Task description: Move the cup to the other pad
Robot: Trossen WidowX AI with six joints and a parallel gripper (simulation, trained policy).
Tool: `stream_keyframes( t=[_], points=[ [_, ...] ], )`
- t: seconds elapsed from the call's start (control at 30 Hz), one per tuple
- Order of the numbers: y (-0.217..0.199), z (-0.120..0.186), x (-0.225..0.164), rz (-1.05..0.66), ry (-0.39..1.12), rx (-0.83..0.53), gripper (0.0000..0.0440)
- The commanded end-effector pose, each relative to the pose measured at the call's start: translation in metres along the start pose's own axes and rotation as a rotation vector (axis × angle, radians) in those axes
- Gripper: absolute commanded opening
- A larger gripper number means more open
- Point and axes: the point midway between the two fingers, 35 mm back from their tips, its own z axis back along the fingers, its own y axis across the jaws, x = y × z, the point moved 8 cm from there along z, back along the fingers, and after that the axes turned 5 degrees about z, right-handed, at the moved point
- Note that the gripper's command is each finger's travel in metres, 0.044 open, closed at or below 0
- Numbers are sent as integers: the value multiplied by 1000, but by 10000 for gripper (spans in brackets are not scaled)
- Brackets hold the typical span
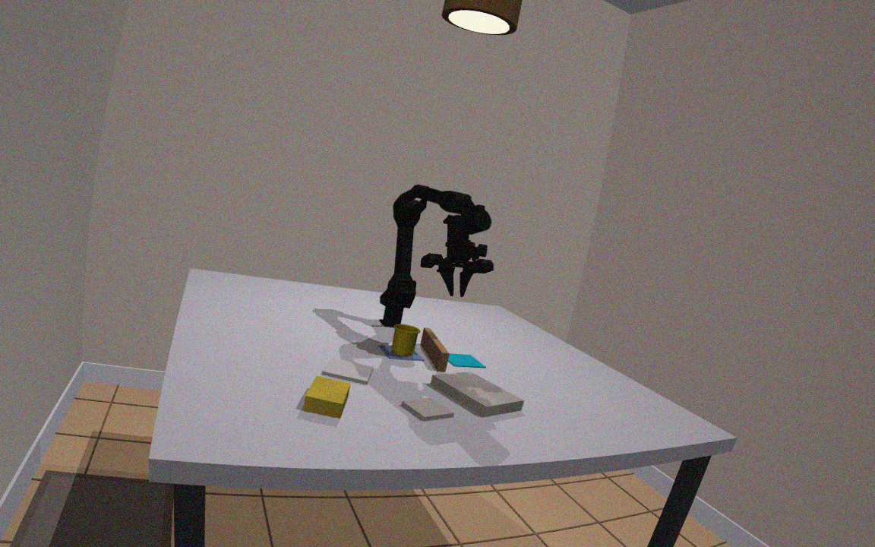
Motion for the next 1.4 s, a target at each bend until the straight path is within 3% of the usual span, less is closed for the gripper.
stream_keyframes(
  t=[0.0,0.57,1.37],
  points=[
    [-3,-5,2,20,50,-18,120],
    [-27,-36,2,113,273,-71,125],
    [-64,-93,-20,222,438,-74,180]
  ],
)
